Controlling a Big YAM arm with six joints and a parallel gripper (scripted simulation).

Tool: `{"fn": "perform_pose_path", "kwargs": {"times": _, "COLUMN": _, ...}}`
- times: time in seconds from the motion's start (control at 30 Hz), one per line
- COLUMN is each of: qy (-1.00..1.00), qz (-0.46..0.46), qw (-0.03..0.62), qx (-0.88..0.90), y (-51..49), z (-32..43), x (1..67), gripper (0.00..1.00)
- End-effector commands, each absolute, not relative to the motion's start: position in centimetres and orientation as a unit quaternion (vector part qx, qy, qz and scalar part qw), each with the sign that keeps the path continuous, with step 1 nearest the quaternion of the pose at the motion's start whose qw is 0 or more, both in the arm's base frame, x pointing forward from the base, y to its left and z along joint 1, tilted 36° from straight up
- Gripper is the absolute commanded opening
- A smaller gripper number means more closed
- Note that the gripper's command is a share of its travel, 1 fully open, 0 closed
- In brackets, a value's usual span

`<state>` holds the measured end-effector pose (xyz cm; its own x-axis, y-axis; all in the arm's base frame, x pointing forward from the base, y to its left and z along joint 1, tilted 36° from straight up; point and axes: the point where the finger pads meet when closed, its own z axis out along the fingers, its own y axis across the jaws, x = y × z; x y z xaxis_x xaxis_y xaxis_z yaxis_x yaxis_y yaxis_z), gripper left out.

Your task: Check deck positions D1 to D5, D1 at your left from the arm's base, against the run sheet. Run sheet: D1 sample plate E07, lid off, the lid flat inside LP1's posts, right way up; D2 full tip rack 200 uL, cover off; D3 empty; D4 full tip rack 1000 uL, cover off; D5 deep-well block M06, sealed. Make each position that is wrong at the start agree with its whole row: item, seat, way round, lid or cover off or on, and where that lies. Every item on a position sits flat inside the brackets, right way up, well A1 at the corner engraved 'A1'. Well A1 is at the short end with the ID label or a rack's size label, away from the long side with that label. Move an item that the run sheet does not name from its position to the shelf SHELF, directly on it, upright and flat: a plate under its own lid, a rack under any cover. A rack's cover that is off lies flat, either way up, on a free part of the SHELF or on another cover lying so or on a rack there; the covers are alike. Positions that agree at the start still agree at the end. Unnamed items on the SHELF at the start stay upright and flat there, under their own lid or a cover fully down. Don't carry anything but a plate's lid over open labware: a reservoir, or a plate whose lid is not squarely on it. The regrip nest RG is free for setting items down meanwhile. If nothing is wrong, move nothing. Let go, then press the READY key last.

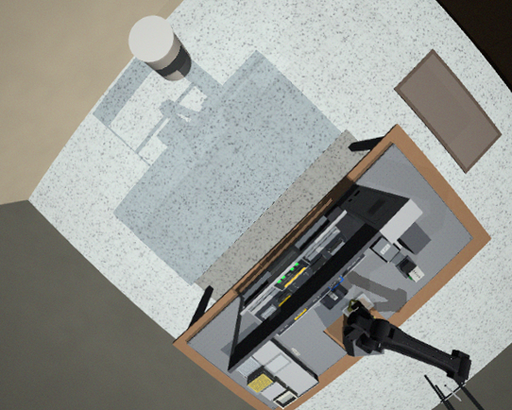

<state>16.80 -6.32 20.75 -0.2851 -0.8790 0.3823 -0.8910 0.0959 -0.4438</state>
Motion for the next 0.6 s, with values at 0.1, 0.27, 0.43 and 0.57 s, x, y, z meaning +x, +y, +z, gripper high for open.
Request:
{"fn": "perform_pose_path", "kwargs": {"times": 0.1, "qy": -0.734, "qz": 0.306, "qw": 0.015, "qx": 0.606, "y": -4.4, "z": 19.9, "x": 17.3, "gripper": 0.00}}
{"fn": "perform_pose_path", "kwargs": {"times": 0.27, "qy": -0.734, "qz": 0.308, "qw": 0.012, "qx": 0.605, "y": -3.0, "z": 19.6, "x": 17.7, "gripper": 0.00}}
{"fn": "perform_pose_path", "kwargs": {"times": 0.43, "qy": -0.734, "qz": 0.308, "qw": 0.011, "qx": 0.605, "y": -0.7, "z": 18.4, "x": 18.4, "gripper": 0.00}}
{"fn": "perform_pose_path", "kwargs": {"times": 0.57, "qy": -0.736, "qz": 0.309, "qw": 0.003, "qx": 0.603, "y": 1.2, "z": 17.6, "x": 19.1, "gripper": 0.00}}
